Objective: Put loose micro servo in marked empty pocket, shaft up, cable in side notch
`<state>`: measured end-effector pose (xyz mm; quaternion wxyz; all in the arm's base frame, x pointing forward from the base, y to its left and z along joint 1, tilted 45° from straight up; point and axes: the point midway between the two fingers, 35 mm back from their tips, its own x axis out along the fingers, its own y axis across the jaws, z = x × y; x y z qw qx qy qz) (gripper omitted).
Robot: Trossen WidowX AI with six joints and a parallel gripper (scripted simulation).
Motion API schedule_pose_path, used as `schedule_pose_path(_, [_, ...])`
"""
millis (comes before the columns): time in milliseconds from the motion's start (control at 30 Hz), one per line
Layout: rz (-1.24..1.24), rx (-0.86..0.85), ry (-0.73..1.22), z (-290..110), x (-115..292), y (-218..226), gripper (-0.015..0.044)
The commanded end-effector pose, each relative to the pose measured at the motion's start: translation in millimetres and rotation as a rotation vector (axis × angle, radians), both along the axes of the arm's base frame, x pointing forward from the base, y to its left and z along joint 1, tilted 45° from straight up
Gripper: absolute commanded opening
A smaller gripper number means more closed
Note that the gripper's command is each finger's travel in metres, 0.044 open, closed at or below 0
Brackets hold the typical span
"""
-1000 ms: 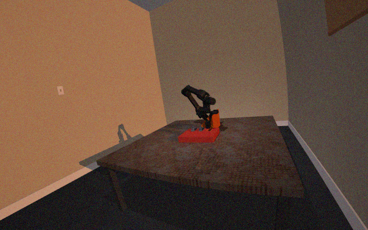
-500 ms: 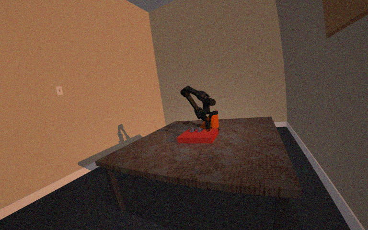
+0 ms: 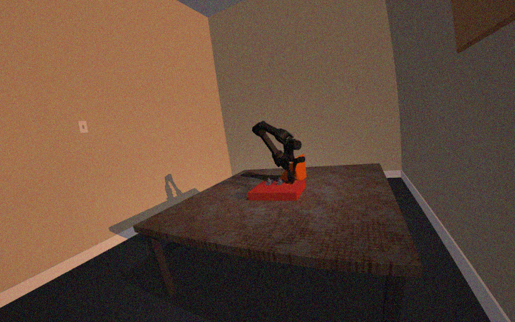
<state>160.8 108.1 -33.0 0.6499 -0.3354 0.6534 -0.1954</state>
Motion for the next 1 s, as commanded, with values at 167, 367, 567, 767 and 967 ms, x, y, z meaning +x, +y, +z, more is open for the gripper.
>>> schedule_pose_path(167, [0.007,-0.002,0.000,-3,1,-2,0.0000])
schedule_pose_path(367, [0.007,-0.002,-0.001,-6,1,-6,0.0000])
schedule_pose_path(567, [0.007,-0.002,-0.001,-10,2,-9,0.0000])
schedule_pose_path(767, [0.007,-0.003,-0.001,-13,2,-13,0.0000])
schedule_pose_path(967, [0.007,-0.003,-0.001,-17,2,-16,0.0000])
